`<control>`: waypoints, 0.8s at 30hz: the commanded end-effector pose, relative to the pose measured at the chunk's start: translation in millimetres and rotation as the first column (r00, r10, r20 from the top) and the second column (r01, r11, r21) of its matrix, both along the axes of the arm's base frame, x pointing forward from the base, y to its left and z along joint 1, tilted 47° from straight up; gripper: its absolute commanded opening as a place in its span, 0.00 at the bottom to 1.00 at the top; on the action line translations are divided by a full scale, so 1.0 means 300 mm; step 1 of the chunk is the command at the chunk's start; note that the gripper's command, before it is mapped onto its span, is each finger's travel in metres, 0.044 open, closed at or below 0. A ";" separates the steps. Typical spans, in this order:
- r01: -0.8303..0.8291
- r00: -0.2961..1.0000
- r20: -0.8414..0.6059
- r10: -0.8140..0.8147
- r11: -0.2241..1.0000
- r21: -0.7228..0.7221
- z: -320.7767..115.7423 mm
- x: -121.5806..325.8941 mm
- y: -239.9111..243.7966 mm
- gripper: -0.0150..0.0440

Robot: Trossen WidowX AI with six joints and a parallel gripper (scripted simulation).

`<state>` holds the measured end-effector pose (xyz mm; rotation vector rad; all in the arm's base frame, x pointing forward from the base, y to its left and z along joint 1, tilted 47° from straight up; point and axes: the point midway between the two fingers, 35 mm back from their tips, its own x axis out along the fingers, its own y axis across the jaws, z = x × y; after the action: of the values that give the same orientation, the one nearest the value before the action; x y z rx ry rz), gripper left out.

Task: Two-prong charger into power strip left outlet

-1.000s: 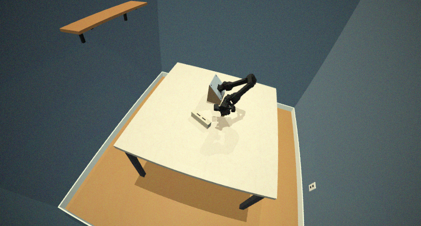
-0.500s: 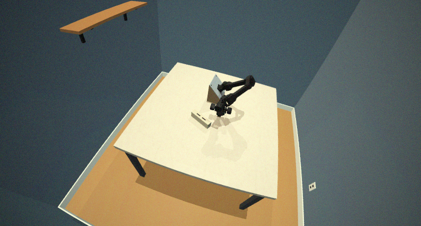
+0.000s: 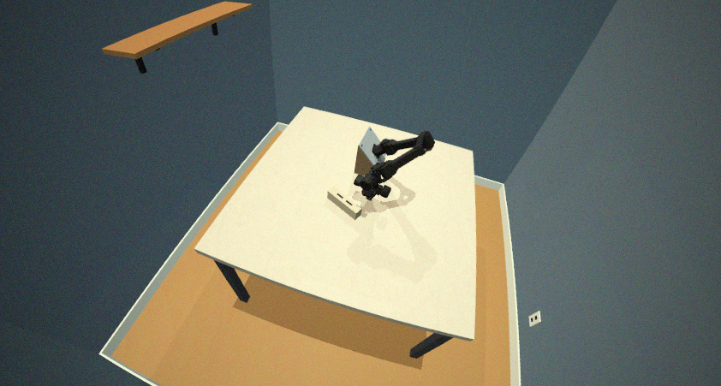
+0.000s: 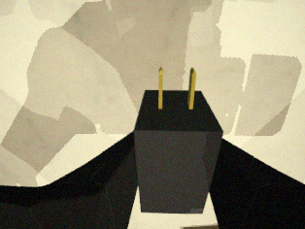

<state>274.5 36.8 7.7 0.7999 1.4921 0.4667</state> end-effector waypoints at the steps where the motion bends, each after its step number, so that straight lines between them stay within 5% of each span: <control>1: 0.044 0.998 -0.045 -0.043 0.999 0.012 -0.025 -0.004 -0.008 0.25; 24: 0.166 0.972 -0.170 -0.160 0.986 0.023 -0.108 0.023 -0.052 0.25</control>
<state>275.1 23.6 -25.4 0.9954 1.5686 0.3130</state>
